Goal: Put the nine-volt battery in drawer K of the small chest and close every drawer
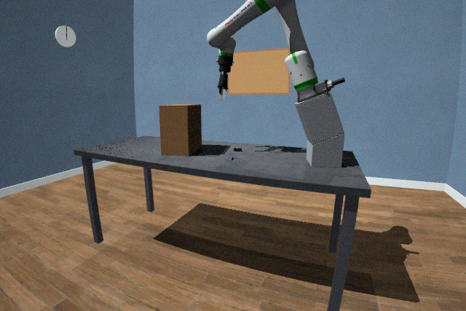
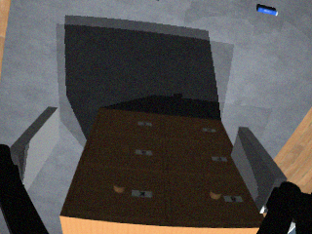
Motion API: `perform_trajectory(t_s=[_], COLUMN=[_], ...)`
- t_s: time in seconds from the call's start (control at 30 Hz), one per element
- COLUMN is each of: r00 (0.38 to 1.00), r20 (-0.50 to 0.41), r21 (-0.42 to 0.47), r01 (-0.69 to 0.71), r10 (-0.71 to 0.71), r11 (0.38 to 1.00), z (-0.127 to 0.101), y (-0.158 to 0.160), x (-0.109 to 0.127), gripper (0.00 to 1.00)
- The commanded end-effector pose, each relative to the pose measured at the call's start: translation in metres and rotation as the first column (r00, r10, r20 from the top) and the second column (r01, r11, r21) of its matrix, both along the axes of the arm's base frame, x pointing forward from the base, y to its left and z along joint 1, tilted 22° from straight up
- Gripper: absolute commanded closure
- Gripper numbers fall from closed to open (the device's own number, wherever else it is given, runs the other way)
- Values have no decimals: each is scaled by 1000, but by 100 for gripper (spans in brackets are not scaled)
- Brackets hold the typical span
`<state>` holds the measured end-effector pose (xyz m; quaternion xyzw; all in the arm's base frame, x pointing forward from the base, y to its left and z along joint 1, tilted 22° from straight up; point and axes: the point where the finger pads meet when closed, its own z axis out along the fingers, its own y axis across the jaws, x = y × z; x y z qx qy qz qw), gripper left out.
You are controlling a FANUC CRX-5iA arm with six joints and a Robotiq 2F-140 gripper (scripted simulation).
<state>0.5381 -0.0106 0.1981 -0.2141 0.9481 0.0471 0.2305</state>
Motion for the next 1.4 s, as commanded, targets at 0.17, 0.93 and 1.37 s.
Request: perform_trajectory(t_s=[0.17, 0.93, 1.37], r00=[992, 868, 774], r20=[127, 493, 625], r21=[60, 232, 294], r01=[-6, -69, -116], r10=[-1, -56, -99], r11=[998, 970, 949], z=[-6, -26, -35], y=[7, 27, 36], x=[14, 56, 74], gripper=[0, 0, 0])
